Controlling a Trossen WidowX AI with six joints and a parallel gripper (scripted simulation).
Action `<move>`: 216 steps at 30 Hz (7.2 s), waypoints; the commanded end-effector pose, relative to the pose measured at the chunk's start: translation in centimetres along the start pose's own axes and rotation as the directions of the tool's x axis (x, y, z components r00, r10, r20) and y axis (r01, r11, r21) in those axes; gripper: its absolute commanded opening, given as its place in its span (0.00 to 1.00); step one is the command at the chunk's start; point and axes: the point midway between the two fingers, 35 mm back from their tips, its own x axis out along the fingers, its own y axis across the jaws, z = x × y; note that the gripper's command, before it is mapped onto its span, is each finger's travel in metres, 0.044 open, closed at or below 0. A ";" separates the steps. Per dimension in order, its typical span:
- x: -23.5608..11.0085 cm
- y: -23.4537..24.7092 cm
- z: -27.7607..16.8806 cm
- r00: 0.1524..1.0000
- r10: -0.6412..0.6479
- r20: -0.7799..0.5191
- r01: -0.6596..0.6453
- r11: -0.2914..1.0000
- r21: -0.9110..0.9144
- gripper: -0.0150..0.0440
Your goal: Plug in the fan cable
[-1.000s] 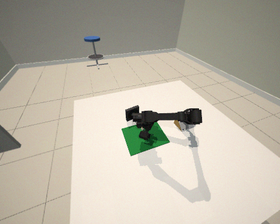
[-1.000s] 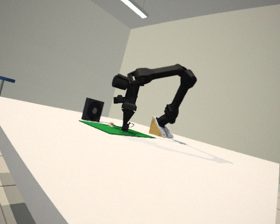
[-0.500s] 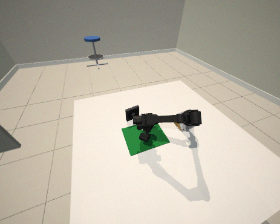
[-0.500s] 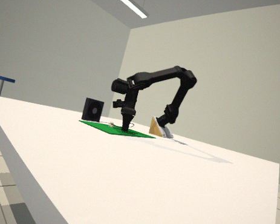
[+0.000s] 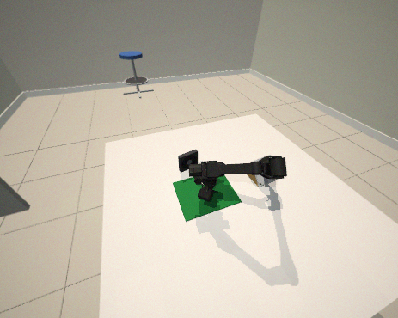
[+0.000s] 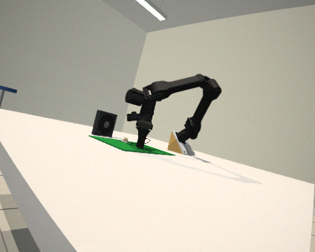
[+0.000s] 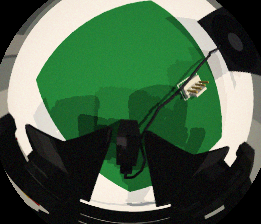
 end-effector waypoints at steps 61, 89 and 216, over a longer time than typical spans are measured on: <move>-5.0 -3.6 3.7 1.000 -0.003 0.004 0.005 0.306 -0.952 0.25; -4.9 -6.6 6.0 1.000 -0.003 0.003 0.001 -0.614 -0.789 0.25; -0.3 -6.5 5.9 1.000 -0.001 0.002 0.001 -0.677 -0.736 0.25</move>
